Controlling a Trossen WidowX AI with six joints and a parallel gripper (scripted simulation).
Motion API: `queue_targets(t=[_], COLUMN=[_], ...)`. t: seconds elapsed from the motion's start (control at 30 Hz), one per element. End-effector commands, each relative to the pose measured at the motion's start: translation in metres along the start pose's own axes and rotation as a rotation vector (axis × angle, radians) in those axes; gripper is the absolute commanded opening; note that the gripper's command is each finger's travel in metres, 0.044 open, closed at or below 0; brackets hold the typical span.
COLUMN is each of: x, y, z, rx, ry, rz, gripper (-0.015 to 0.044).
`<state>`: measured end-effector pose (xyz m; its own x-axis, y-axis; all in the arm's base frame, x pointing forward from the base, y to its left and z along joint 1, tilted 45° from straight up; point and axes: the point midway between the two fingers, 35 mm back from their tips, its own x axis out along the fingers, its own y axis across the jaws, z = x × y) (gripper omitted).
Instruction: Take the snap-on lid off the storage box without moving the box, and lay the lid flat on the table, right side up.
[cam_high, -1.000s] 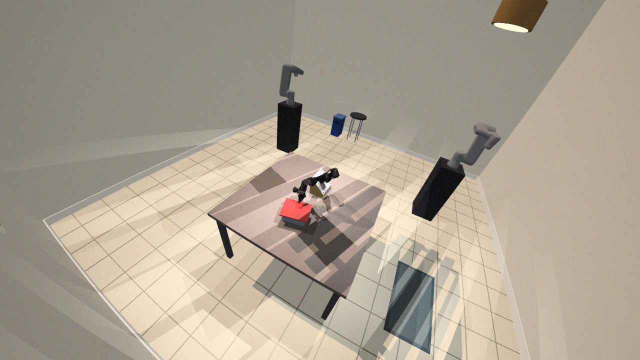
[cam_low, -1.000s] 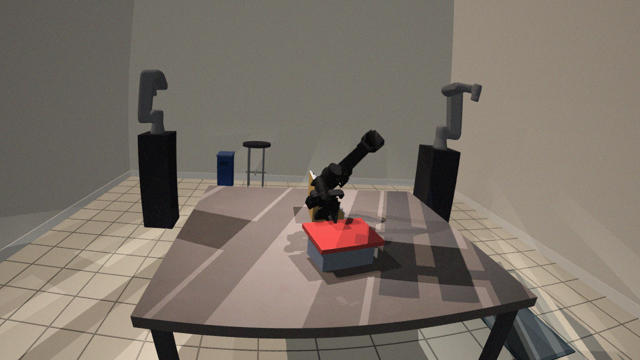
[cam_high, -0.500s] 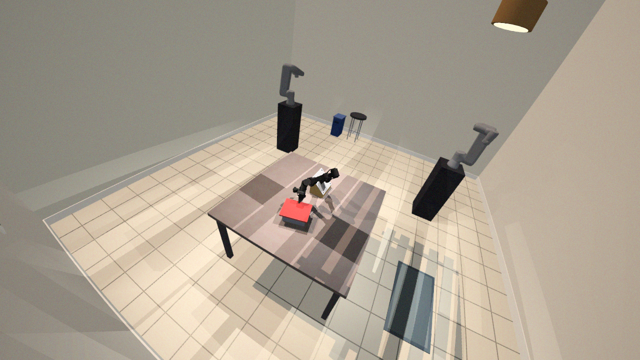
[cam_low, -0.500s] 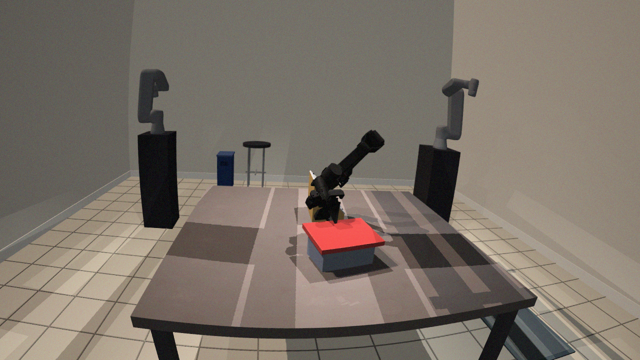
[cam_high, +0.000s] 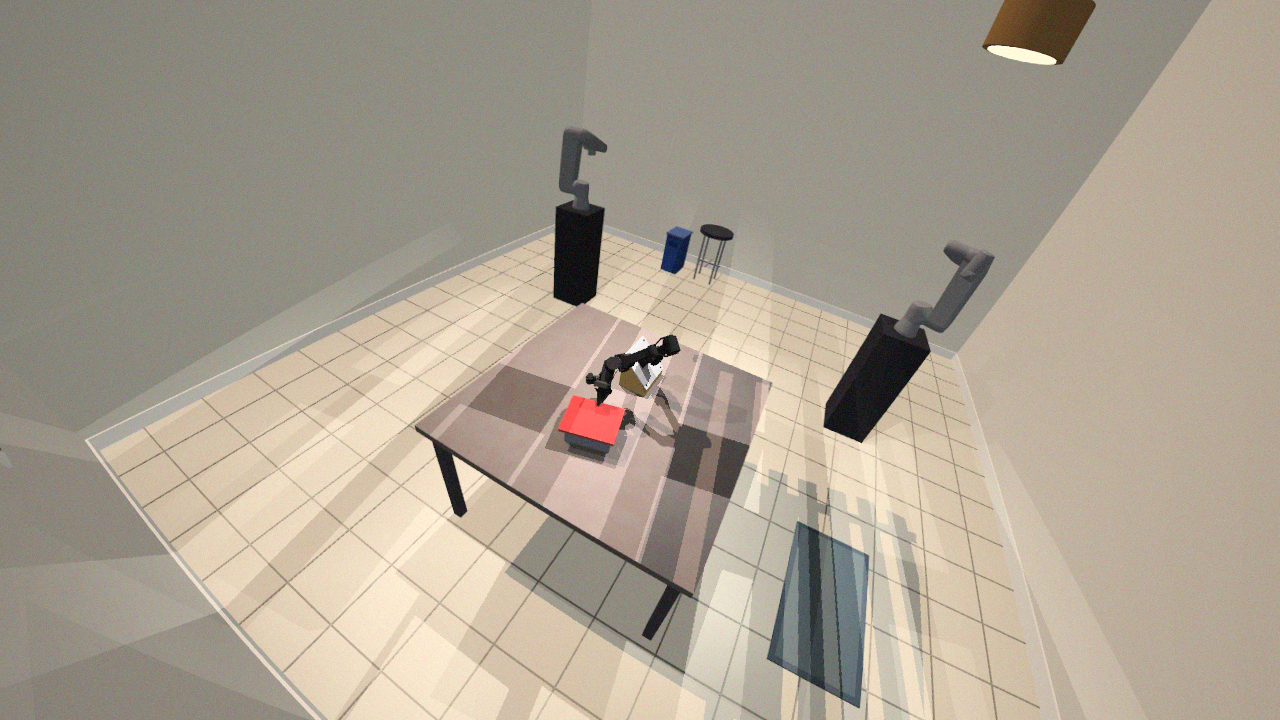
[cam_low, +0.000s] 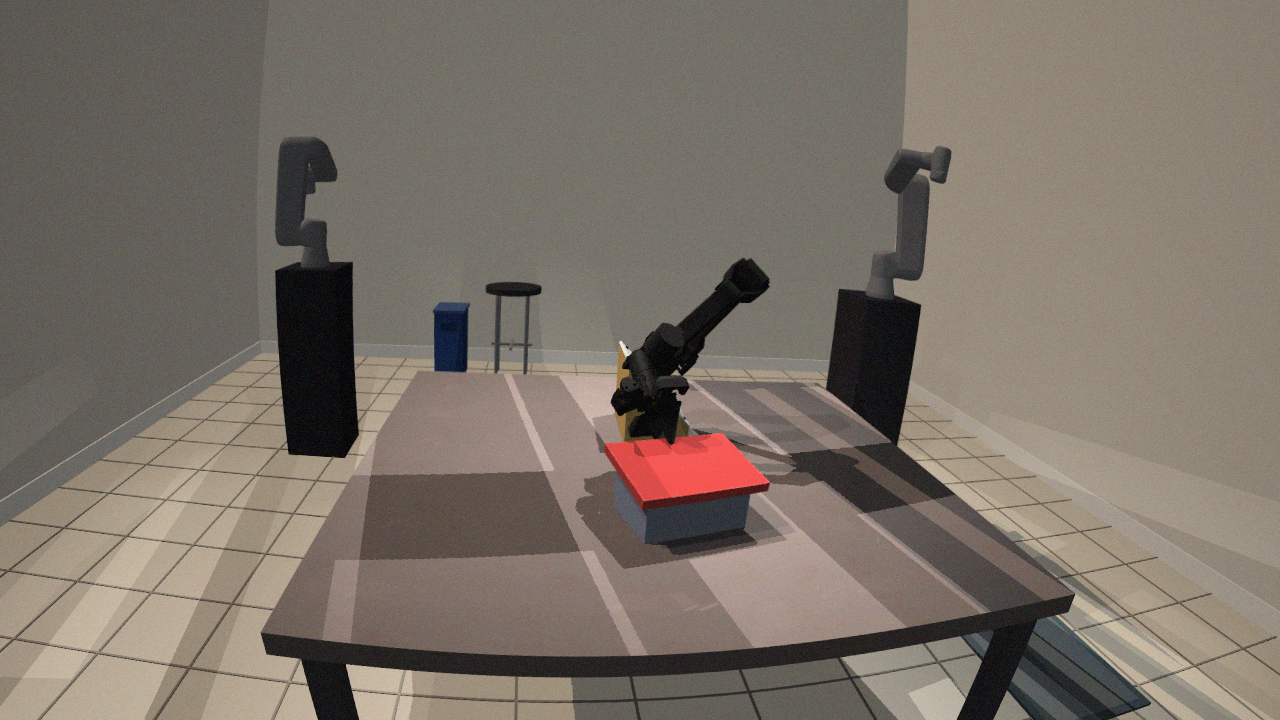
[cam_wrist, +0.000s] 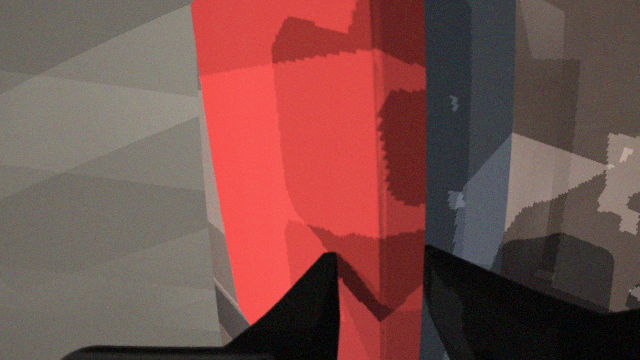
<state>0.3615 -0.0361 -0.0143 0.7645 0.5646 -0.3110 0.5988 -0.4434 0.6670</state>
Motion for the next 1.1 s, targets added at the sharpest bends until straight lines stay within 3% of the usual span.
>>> queue_targets(t=[0.0, 1.07], x=[-0.004, -0.022], y=[0.007, 0.047], z=[0.000, 0.000], rx=[-0.006, -0.007], ry=[0.000, 0.000], rz=[0.007, 0.007], gripper=[0.0000, 0.0000])
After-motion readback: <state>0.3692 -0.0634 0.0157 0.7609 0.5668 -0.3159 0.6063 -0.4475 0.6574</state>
